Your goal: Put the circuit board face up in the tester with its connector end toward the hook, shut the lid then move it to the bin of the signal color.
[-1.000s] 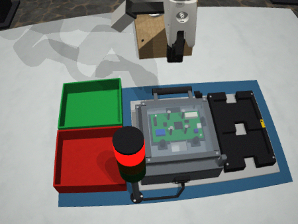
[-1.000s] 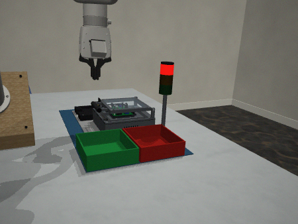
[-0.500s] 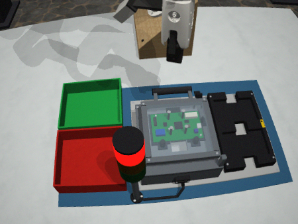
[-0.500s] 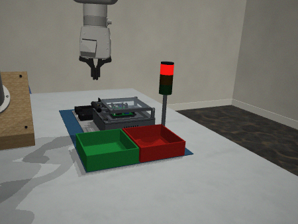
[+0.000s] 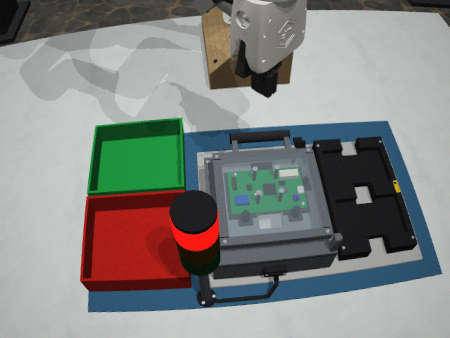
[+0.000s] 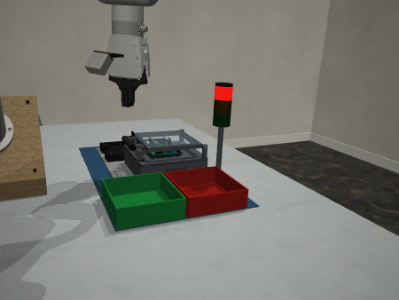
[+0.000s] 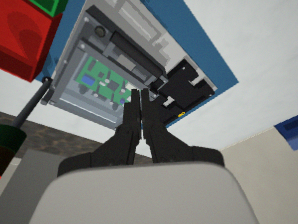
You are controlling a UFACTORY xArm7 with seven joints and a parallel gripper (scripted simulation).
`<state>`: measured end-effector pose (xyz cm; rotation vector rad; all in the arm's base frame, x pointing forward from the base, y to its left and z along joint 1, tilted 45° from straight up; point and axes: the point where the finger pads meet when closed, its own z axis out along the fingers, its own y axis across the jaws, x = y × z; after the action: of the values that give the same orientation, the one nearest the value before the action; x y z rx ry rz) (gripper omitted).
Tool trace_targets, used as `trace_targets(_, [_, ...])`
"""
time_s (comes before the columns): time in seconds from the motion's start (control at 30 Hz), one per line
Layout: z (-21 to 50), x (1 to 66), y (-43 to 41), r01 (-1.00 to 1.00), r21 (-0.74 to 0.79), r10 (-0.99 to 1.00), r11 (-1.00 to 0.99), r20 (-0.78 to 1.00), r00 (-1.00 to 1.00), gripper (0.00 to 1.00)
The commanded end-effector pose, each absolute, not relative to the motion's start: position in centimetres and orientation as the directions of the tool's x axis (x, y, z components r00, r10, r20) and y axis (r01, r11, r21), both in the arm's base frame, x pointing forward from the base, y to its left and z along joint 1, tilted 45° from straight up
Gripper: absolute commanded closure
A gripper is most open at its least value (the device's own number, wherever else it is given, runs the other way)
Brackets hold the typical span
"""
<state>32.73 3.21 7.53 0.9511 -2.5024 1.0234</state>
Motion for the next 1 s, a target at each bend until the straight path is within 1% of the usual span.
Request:
trace_targets(0.0, [7.6, 32.82, 3.37, -0.532, -0.597, -0.378, 0.6, 0.374, -0.847, 1.0])
trace_targets(0.33, [7.6, 32.82, 3.37, -0.206, -0.69, -0.147, 0.694, 0.144, -0.979, 1.0])
trace_targets(0.4, [7.6, 32.82, 3.37, -0.206, -0.69, -0.147, 0.694, 0.144, -0.979, 1.0])
trace_targets(0.7, [7.6, 32.82, 3.37, -0.02, -0.705, -0.015, 0.709, 0.013, -1.0, 1.0])
trace_targets(0.97, [7.6, 32.82, 3.37, 0.022, -0.705, 0.014, 0.709, -0.016, -1.0, 1.0])
